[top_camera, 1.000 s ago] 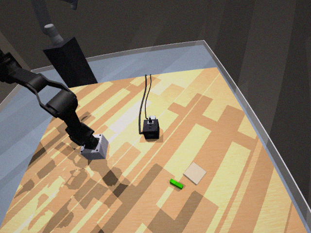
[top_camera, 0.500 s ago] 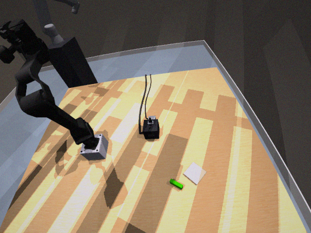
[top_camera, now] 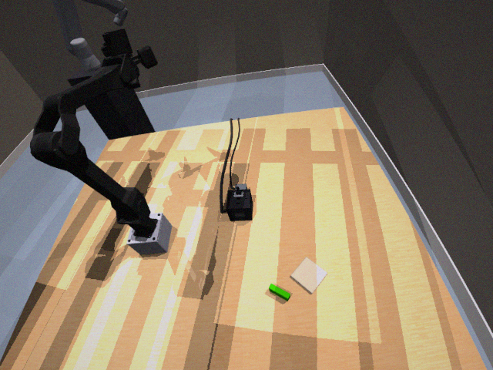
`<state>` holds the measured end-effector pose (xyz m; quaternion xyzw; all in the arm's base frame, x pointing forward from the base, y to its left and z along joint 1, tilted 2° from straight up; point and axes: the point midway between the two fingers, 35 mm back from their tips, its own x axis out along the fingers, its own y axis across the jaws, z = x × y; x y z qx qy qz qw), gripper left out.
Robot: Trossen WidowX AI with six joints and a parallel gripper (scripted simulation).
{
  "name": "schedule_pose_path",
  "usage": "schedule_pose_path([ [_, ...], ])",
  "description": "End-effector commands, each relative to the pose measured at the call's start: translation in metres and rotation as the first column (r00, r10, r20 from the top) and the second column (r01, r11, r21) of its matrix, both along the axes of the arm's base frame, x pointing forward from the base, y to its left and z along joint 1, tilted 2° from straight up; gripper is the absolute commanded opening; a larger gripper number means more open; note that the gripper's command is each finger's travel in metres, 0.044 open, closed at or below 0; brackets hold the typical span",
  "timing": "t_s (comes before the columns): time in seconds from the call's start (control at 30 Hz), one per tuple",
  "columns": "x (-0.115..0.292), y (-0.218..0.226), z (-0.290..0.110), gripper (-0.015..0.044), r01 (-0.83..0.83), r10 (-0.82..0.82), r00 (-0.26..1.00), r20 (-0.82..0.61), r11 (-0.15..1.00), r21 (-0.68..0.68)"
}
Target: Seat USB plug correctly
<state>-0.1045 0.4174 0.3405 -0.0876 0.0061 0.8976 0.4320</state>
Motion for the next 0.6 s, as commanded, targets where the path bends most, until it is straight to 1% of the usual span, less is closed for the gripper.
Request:
schedule_pose_path([
  [0.0,0.064,0.019,-0.04,0.044,0.18,-0.169,0.979,0.113,0.979,-0.099],
  [0.1,0.123,0.022,-0.075,0.044,0.327,-0.283,0.932,0.226,0.927,-0.183],
  [0.27,0.218,-0.009,-0.129,0.044,0.547,-0.417,0.821,0.389,0.769,-0.33],
  [0.4,0.285,-0.053,-0.171,0.044,0.656,-0.405,0.738,0.539,0.616,-0.435],
  [0.57,0.349,-0.135,-0.217,0.044,0.714,-0.288,0.694,0.66,0.394,-0.579],
])
